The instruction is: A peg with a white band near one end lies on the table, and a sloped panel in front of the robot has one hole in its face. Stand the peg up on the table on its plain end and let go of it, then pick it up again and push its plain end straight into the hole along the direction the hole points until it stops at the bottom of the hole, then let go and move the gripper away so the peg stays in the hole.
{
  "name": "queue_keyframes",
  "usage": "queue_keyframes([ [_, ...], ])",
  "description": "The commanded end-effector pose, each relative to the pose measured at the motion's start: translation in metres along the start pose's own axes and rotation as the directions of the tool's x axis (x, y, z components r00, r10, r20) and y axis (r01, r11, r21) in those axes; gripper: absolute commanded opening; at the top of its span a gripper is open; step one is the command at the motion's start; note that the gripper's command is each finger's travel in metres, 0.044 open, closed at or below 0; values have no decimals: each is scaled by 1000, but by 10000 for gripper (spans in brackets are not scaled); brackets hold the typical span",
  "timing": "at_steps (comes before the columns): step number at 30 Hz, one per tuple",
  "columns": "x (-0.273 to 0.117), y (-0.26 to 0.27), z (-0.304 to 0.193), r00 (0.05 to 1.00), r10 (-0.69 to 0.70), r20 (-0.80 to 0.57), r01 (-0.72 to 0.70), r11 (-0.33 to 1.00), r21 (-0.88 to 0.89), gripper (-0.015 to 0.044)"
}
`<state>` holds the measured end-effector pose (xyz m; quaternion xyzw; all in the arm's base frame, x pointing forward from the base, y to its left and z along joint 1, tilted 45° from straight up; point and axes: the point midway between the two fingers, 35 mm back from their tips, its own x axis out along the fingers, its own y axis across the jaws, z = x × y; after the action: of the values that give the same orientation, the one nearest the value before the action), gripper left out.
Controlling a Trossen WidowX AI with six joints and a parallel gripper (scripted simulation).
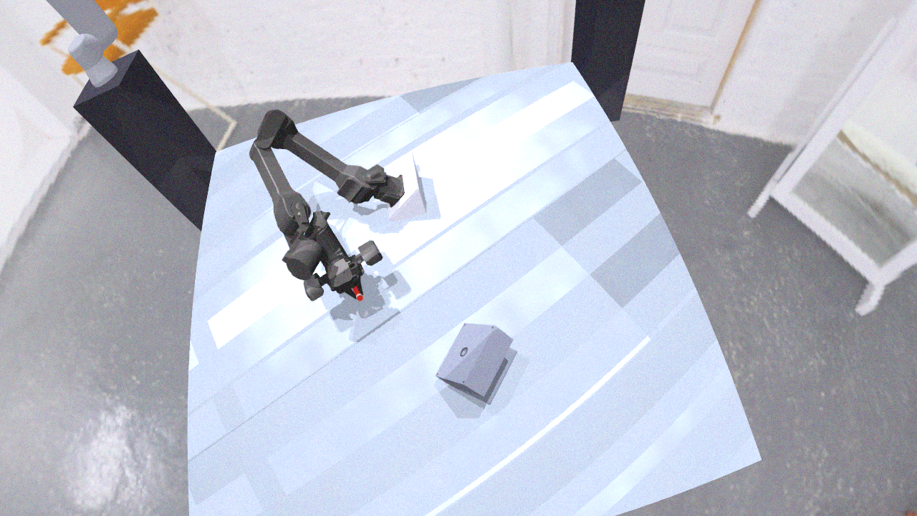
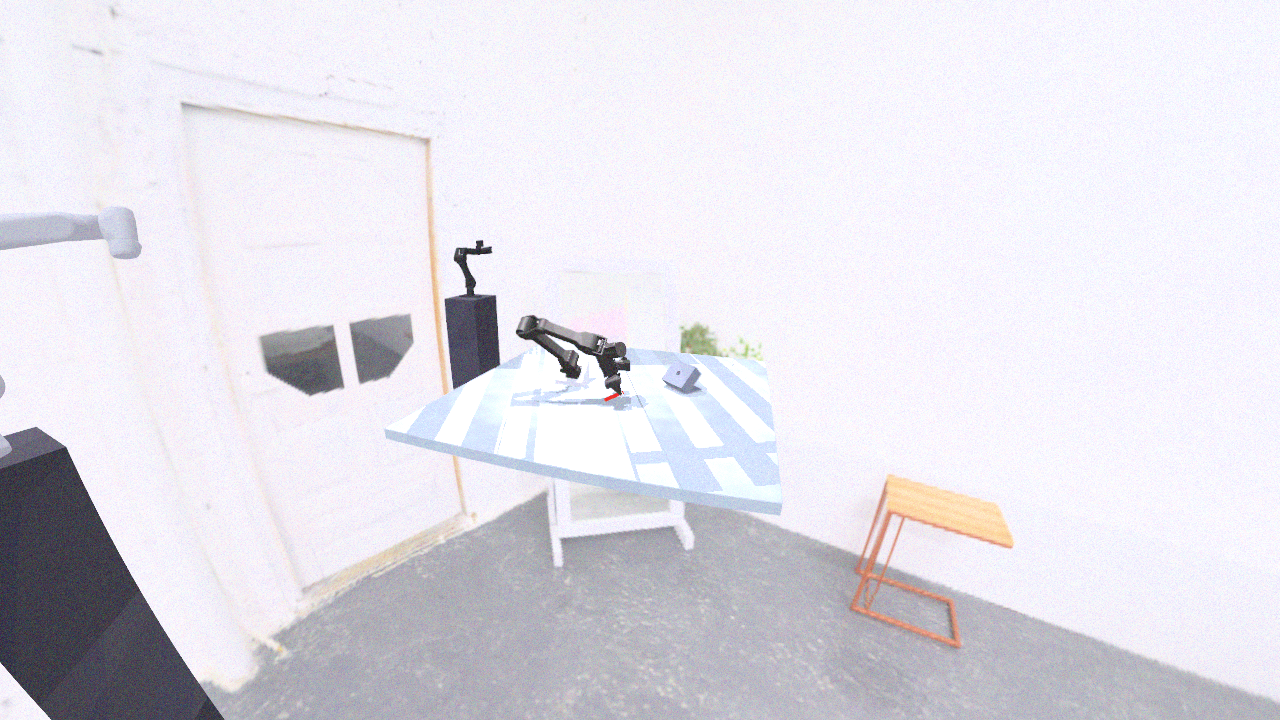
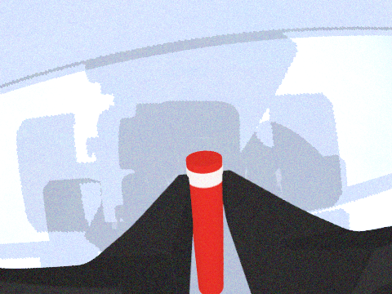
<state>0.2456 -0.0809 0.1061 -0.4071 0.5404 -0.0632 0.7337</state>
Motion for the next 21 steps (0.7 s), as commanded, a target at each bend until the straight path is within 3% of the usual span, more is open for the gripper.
queue_keyframes([
  [1, -3, 1, -1, 999, 0, 36, 0, 1000, -4, 49],
  [21, -14, 0, -9, 978, 0, 207, 1, 1000, -5, 49],
])
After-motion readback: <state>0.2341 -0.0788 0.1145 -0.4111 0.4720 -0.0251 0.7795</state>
